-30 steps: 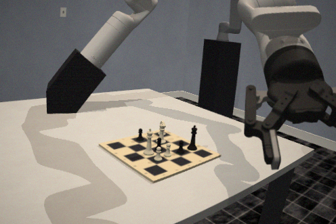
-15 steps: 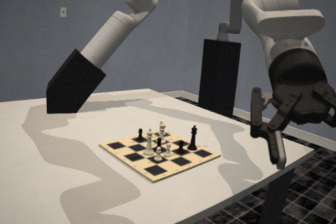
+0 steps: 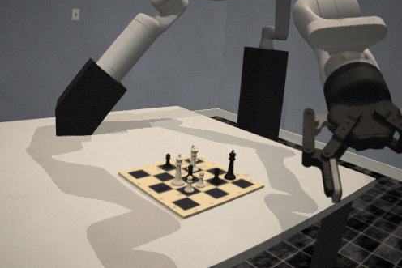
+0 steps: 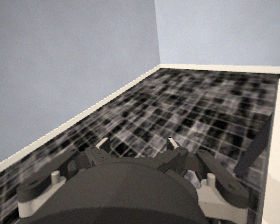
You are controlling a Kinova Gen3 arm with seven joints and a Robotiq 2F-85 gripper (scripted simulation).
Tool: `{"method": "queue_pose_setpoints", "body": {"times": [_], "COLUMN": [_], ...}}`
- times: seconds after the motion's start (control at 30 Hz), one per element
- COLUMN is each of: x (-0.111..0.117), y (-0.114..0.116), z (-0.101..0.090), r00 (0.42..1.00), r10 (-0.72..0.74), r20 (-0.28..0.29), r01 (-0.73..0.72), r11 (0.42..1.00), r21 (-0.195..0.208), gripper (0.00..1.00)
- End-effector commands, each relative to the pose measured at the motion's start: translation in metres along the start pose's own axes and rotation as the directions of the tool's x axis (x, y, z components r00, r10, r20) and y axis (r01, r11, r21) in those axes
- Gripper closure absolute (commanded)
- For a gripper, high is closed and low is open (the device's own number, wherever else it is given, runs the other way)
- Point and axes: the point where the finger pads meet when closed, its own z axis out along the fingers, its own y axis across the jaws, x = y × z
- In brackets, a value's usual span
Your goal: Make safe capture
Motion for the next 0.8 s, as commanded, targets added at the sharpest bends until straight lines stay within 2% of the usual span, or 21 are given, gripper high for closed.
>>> {"method": "queue_pose_setpoints", "body": {"times": [0.0, 0.43, 0.47, 0.77], "x": [-0.006, -0.006, -0.021, -0.021], "y": [-0.006, -0.006, -0.012, -0.012], "z": [-0.002, -0.002, -0.009, -0.009], "r00": [1.0, 1.0, 1.0, 1.0], "r10": [-0.009, -0.009, 0.02, 0.02], "r20": [0.005, 0.005, 0.007, 0.007], "r01": [0.009, 0.009, -0.02, -0.02], "r11": [1.0, 1.0, 1.0, 1.0], "r21": [0.0, 0.0, -0.012, -0.012], "gripper": [0.0, 0.0, 0.0, 0.0]}}
